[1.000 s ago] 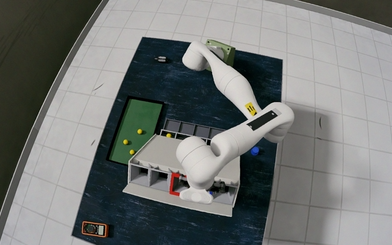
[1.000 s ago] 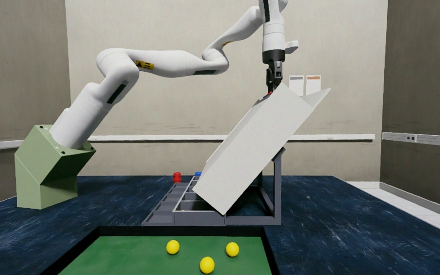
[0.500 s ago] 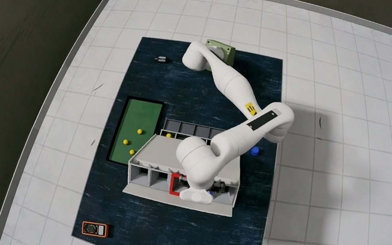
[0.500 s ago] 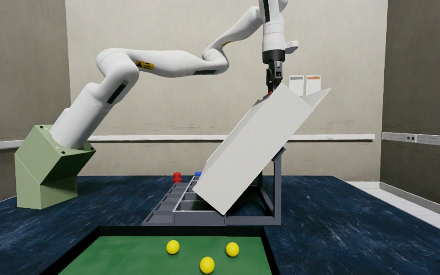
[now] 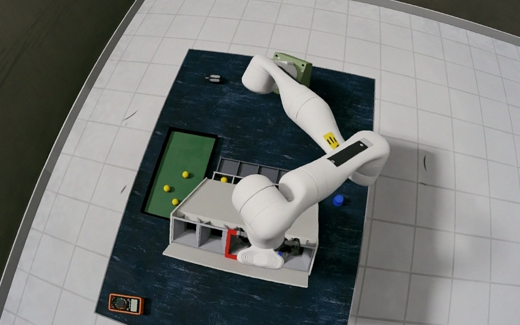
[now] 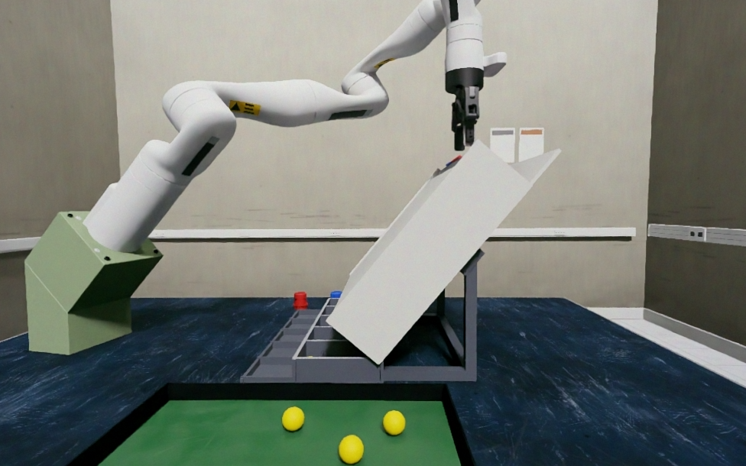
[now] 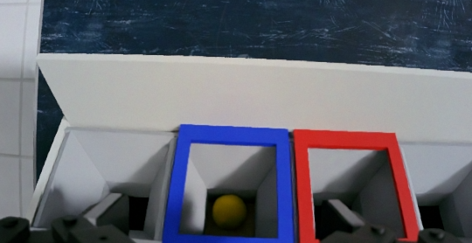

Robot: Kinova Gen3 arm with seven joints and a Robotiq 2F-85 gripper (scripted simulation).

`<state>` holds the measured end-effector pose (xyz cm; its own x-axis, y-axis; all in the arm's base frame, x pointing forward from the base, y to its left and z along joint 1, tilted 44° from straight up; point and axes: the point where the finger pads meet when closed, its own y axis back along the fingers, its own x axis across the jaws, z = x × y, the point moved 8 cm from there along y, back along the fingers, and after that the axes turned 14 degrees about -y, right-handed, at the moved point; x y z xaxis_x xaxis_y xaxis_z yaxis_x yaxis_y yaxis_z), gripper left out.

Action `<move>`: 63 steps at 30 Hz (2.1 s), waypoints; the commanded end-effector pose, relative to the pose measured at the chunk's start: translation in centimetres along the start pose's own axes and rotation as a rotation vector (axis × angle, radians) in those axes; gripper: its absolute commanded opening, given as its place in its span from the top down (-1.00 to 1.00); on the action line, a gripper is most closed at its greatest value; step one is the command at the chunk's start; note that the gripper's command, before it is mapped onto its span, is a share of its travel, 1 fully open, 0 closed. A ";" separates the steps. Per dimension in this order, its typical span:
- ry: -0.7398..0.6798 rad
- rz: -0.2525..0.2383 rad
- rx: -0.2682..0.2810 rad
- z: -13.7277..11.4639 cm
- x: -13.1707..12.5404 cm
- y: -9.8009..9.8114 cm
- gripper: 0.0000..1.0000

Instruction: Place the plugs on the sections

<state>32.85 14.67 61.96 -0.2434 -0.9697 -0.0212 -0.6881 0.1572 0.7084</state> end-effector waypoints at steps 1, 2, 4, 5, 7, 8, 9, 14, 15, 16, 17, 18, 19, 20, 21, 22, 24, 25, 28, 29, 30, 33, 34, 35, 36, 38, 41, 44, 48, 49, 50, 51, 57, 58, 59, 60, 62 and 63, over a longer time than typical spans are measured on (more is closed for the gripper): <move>0.000 -0.002 0.001 0.0 0.0 0.1 -1.00; 0.000 -0.002 0.001 0.0 0.0 0.1 -1.00; 0.000 -0.002 0.001 0.0 0.0 0.1 -1.00; 0.000 -0.002 0.001 0.0 0.0 0.1 -1.00; 0.000 -0.002 0.001 0.0 0.0 0.1 -1.00; 0.000 -0.002 0.001 6.8 1.6 0.3 -1.00; 0.000 -0.002 0.001 6.8 1.6 0.3 -1.00; 0.000 -0.002 0.001 9.3 2.2 0.3 -1.00; 0.000 -0.002 0.001 10.3 2.4 0.3 -1.00; 0.000 -0.002 0.001 11.4 2.7 0.3 -1.00; 0.000 -0.002 0.001 12.4 2.9 0.4 -1.00; 0.000 -0.002 0.001 13.5 3.2 0.4 -1.00; 0.000 -0.002 0.001 14.5 3.5 0.5 -1.00; 0.000 -0.002 0.001 14.6 3.5 0.5 -1.00; 0.000 -0.002 0.001 14.6 3.5 0.5 -1.00; 0.000 -0.002 0.001 14.6 3.5 0.5 -1.00; 0.000 -0.002 0.001 14.6 3.5 0.5 -1.00; -0.008 0.043 -0.016 16.3 3.6 0.5 -1.00; -0.008 0.043 -0.016 16.3 3.6 0.5 -1.00; -0.008 0.043 -0.016 16.3 3.6 0.5 -1.00; -0.008 0.043 -0.016 16.3 3.6 0.5 -1.00; -0.008 0.043 -0.016 16.3 3.6 0.5 -1.00; -0.008 0.043 -0.016 16.3 3.6 0.5 -1.00; -0.008 0.043 -0.016 16.3 3.6 0.5 -1.00; -0.008 0.043 -0.016 16.3 3.6 0.5 -1.00; -0.008 0.043 -0.016 16.3 3.6 0.5 -1.00; -0.008 0.043 -0.016 16.3 3.6 0.5 -1.00; -0.008 0.043 -0.016 20.9 8.1 -2.8 -1.00; -0.008 0.043 -0.016 22.6 9.7 -3.9 -1.00; -0.008 0.043 -0.016 23.3 10.3 -4.4 -1.00; -0.008 0.043 -0.016 24.0 11.0 -4.9 -1.00; -0.008 0.043 -0.016 24.7 11.7 -5.4 -1.00; -0.008 0.043 -0.016 25.9 12.9 -6.3 -1.00; -0.008 0.043 -0.016 25.9 12.9 -6.3 -1.00; -0.007 0.044 -0.016 27.3 14.3 -7.3 -1.00; -0.007 0.044 -0.016 27.3 14.3 -7.3 -1.00; -0.007 0.044 -0.016 27.3 14.3 -7.3 -1.00; -0.007 0.044 -0.016 27.3 14.3 -7.3 -1.00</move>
<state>15.91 5.26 37.54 -0.2831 -0.9591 0.0068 -0.6591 0.1997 0.7251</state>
